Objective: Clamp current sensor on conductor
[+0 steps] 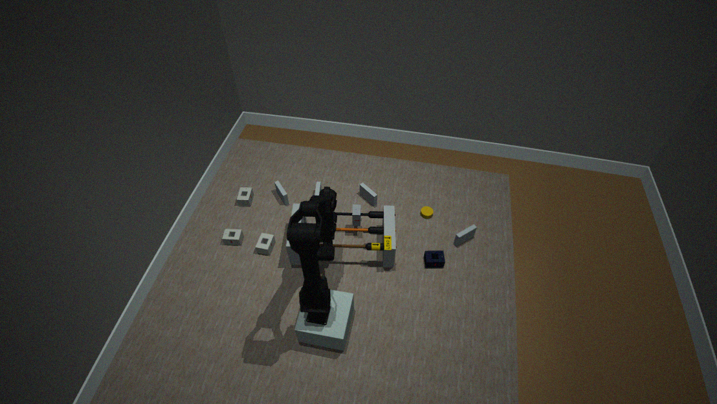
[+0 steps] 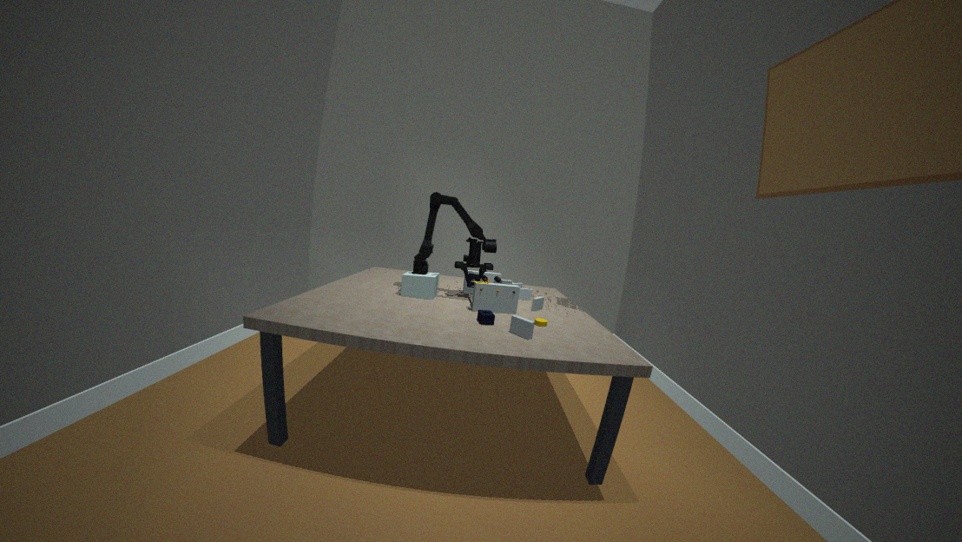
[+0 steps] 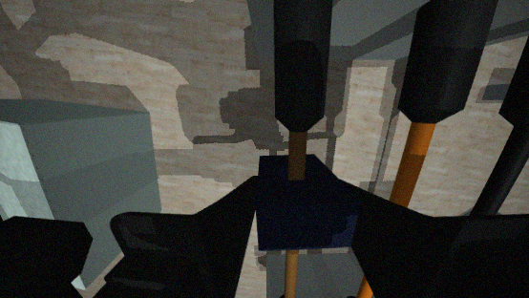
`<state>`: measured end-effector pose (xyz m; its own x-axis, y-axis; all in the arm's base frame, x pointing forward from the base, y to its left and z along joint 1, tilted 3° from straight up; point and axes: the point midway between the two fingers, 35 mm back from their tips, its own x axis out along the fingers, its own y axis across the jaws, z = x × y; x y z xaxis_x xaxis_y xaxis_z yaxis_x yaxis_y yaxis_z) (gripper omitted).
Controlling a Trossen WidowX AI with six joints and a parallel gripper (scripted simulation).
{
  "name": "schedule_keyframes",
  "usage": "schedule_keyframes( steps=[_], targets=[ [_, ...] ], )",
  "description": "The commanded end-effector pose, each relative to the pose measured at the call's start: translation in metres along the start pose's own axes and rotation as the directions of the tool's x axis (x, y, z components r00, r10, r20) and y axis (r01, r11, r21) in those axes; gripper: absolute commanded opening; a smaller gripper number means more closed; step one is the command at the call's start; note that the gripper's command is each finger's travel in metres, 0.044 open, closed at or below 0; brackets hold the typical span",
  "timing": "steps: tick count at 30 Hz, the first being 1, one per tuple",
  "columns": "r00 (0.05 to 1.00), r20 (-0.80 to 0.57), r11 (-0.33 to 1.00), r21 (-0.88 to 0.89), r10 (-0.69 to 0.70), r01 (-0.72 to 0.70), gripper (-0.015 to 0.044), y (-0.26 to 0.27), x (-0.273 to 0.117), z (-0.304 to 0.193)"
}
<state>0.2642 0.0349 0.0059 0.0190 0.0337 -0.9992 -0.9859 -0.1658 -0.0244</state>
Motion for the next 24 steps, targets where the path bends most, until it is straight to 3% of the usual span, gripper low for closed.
schedule_keyframes(
  steps=[1, 8, 15, 24],
  targets=[
    [1.0, 0.0, 1.0, 0.0, 0.0, 0.0, 0.0257, 0.0, 0.0, 0.0],
    [1.0, 0.0, 1.0, 0.0, 0.0, 0.0, 0.0257, 0.0, 0.0, 0.0],
    [1.0, 0.0, 1.0, 0.0, 0.0, 0.0, 0.044, 0.0, 0.0, 0.0],
    [1.0, 0.0, 1.0, 0.0, 0.001, -0.001, 0.044, -0.0005, -0.002, -0.0001]
  ],
)
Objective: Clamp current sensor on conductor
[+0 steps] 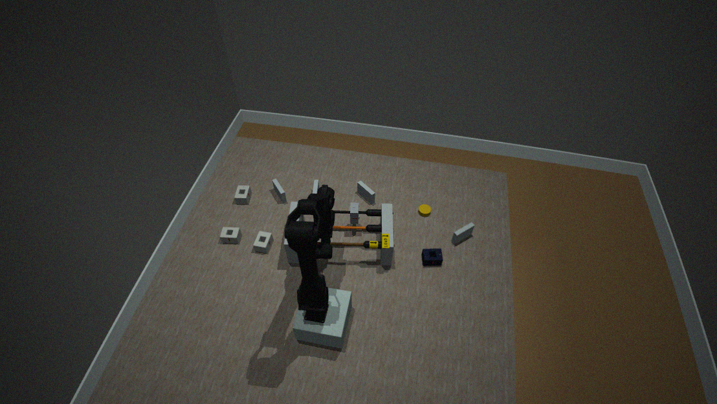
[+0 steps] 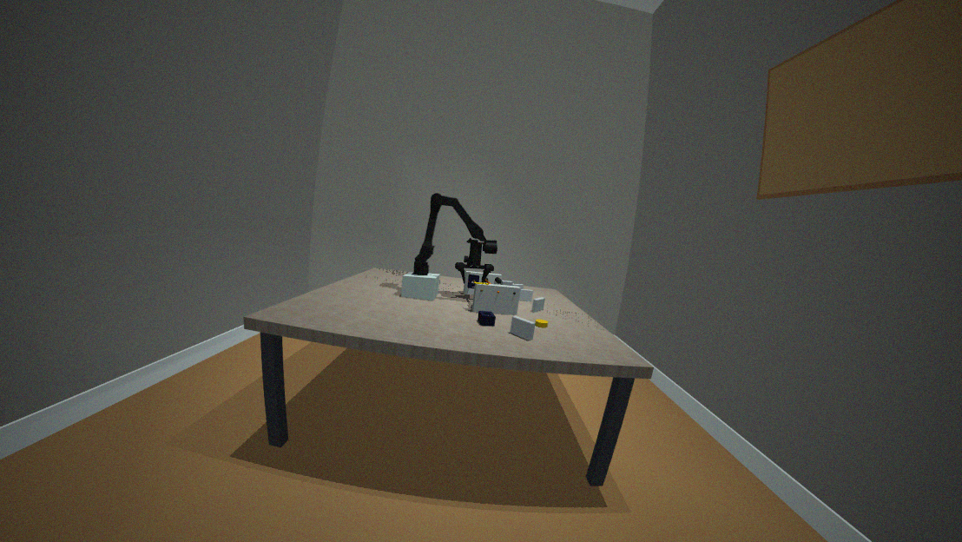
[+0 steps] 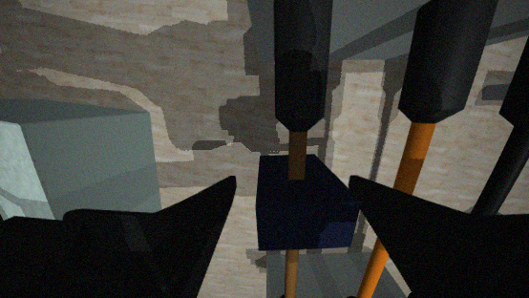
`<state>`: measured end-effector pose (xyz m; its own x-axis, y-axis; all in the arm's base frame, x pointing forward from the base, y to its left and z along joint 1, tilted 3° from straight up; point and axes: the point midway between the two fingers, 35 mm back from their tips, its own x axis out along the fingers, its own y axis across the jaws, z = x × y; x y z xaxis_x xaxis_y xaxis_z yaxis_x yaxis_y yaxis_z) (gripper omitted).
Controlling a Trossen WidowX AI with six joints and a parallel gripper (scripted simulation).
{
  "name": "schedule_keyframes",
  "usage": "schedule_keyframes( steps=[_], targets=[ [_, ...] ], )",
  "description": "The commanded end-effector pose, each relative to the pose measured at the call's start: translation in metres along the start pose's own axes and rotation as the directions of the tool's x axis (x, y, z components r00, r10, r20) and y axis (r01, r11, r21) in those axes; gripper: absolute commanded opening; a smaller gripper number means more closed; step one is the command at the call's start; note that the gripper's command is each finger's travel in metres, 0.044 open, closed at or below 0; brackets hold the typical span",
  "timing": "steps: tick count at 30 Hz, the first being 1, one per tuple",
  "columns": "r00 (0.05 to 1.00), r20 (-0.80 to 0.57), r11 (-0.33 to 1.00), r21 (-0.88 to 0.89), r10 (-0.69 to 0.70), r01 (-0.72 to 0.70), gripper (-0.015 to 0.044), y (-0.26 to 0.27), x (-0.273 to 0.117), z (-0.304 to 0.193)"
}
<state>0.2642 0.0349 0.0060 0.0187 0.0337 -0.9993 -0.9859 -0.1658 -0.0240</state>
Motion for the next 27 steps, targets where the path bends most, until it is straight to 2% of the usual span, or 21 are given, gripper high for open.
schedule_keyframes(
  steps=[1, 8, 27],
  targets=[
    [1.0, 0.0, 1.0, 0.0, 0.004, -0.004, 0.044, -0.002, -0.008, 0.0],
    [0.999, 0.001, 0.999, 0.003, 0.043, -0.043, 0.044, -0.006, -0.093, -0.002],
    [0.999, 0.001, 0.999, 0.003, 0.044, -0.044, 0.044, -0.006, -0.096, -0.002]
  ],
)
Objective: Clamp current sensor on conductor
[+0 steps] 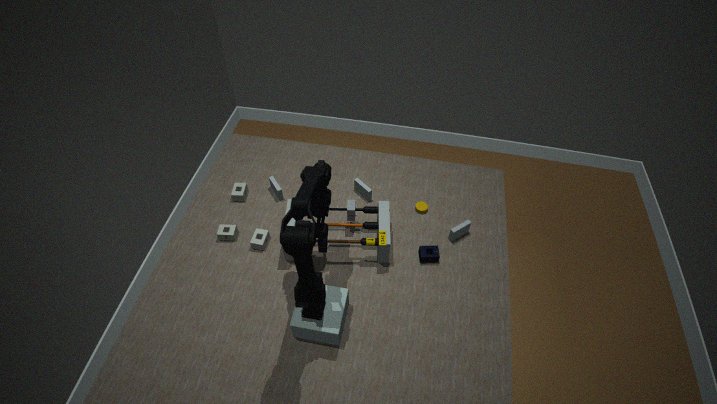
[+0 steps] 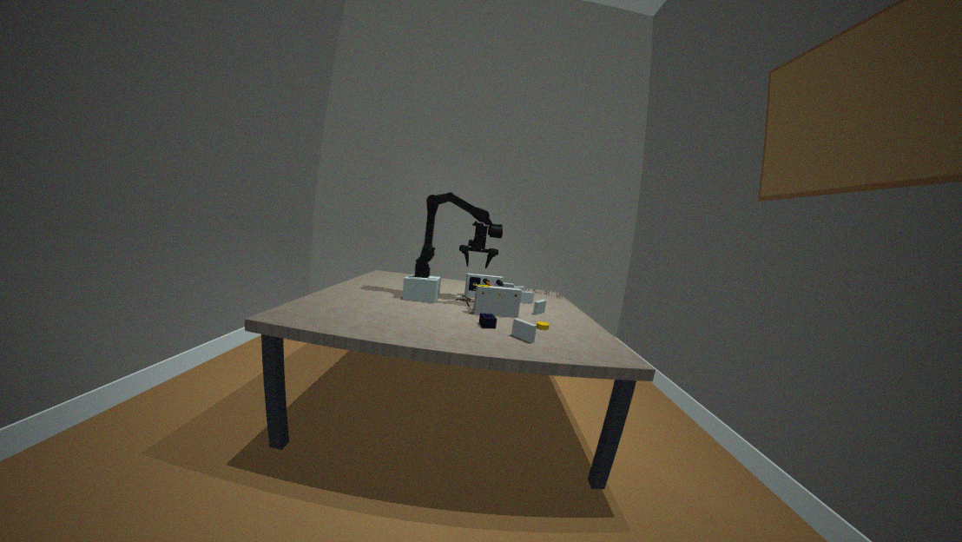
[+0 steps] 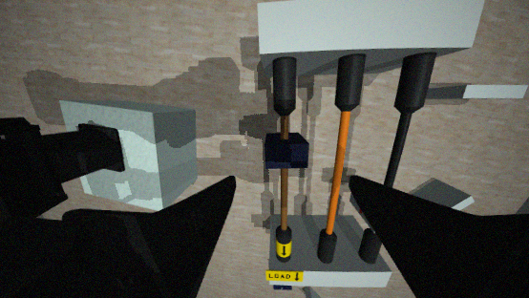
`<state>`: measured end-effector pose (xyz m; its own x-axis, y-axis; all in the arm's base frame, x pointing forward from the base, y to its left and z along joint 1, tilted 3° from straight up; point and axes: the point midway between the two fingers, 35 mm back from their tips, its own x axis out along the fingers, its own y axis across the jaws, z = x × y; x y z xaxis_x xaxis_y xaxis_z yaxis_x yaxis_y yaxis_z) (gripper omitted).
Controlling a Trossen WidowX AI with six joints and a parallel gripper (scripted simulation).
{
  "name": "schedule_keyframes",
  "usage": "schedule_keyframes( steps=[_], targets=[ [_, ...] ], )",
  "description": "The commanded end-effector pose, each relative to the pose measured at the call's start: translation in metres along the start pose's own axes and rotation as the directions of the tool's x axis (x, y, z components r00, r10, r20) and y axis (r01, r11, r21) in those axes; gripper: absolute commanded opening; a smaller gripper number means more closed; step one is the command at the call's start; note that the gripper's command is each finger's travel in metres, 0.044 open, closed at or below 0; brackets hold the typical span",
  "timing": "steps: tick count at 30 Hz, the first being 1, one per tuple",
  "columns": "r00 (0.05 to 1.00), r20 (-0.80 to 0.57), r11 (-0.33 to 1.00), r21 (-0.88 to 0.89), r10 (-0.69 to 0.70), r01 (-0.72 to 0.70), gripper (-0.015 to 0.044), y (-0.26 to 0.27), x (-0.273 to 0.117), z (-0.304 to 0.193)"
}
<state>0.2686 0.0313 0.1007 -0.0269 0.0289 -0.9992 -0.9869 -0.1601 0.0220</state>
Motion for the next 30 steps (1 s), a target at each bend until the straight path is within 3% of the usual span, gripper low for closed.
schedule_keyframes(
  steps=[1, 26, 30],
  targets=[
    [1.0, -0.002, 1.0, -0.004, -0.002, 0.002, 0.044, 0.0, -0.001, 0.0],
    [1.0, -0.002, 1.0, -0.004, -0.002, 0.002, 0.044, 0.0, -0.001, 0.0],
    [0.995, 0.096, 0.998, 0.059, 0.025, -0.031, 0.044, 0.008, 0.005, -0.018]
  ],
)
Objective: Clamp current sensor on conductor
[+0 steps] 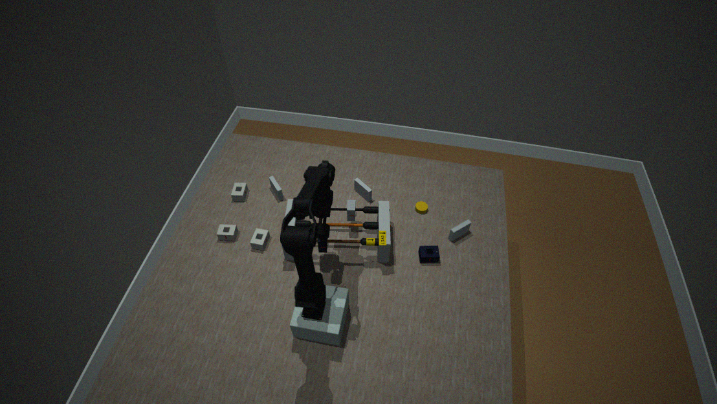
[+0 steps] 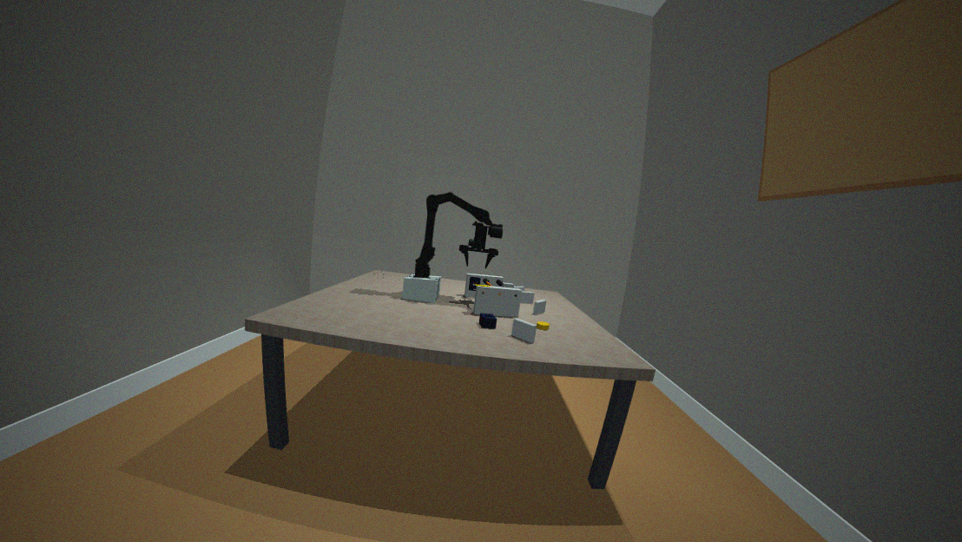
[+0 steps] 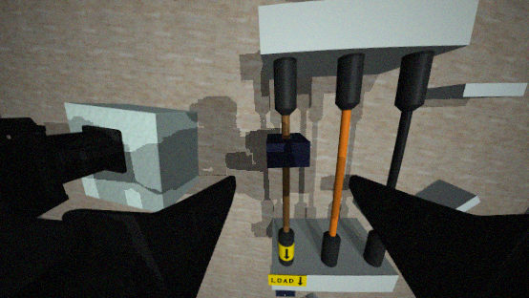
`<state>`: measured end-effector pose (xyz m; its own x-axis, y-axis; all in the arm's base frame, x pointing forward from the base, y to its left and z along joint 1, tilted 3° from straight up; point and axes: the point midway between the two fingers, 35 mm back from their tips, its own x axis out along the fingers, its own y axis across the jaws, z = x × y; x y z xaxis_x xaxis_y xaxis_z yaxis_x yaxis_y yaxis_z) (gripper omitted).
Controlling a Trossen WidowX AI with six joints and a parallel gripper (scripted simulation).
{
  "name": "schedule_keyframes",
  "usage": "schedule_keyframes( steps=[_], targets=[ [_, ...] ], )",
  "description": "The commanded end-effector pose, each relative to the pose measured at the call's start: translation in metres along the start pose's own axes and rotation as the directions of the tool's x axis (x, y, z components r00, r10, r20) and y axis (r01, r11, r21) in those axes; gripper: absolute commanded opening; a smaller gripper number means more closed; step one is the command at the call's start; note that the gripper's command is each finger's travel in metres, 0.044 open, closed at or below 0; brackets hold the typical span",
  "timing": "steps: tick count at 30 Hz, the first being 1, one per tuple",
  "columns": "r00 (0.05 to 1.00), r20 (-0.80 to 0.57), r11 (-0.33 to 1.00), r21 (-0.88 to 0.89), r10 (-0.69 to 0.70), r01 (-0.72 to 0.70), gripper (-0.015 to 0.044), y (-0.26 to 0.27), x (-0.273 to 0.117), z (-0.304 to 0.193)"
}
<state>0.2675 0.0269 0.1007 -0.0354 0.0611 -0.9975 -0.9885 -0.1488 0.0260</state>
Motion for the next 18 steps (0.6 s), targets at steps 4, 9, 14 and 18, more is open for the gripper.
schedule_keyframes(
  steps=[4, 9, 14, 18],
  targets=[
    [0.974, 0.227, 0.988, 0.149, 0.014, -0.049, 0.044, 0.02, 0.008, -0.041],
    [0.906, 0.413, 0.957, 0.289, -0.089, -0.037, 0.044, 0.037, 0.007, -0.071],
    [0.8, 0.53, 0.893, 0.45, -0.279, 0.013, 0.044, 0.054, 0.001, -0.1],
    [0.691, 0.55, 0.802, 0.593, -0.468, 0.072, 0.044, 0.069, -0.007, -0.125]
  ],
)
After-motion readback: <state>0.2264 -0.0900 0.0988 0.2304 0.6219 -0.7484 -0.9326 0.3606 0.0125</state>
